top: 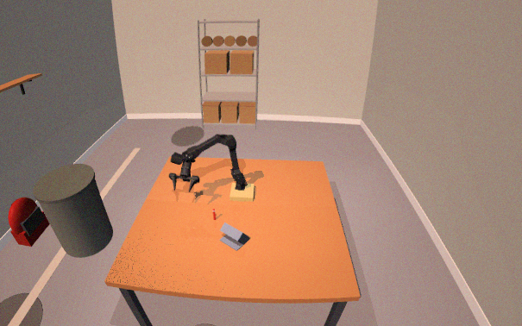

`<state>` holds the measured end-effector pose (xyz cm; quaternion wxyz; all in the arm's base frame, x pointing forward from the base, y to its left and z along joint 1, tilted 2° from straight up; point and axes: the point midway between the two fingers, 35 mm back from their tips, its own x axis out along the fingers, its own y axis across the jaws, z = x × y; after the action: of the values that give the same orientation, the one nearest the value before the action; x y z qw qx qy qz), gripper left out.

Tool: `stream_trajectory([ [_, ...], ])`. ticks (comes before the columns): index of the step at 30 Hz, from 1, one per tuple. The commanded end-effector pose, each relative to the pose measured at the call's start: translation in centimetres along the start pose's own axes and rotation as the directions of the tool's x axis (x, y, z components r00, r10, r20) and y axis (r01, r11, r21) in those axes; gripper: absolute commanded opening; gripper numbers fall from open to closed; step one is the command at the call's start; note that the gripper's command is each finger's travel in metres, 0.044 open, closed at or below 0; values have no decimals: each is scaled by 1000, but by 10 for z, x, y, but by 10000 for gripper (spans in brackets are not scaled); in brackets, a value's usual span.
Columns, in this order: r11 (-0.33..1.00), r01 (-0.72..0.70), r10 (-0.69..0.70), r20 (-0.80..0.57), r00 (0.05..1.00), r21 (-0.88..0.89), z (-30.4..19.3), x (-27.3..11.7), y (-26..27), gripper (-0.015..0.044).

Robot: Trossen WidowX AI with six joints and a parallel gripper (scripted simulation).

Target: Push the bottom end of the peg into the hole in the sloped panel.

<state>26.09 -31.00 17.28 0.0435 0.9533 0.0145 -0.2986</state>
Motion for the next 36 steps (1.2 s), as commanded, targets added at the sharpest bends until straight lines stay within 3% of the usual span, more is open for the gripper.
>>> stream_trajectory([
  [1, 995, 19, -16, 31, 999, -98, -1, 7, -6, 440],
  [18, 846, 158, -86, 163, 983, -509, -2, 34, -39, 440],
  [36, 472, 343, -142, 314, 939, -812, 0, 56, -76, 440],
])
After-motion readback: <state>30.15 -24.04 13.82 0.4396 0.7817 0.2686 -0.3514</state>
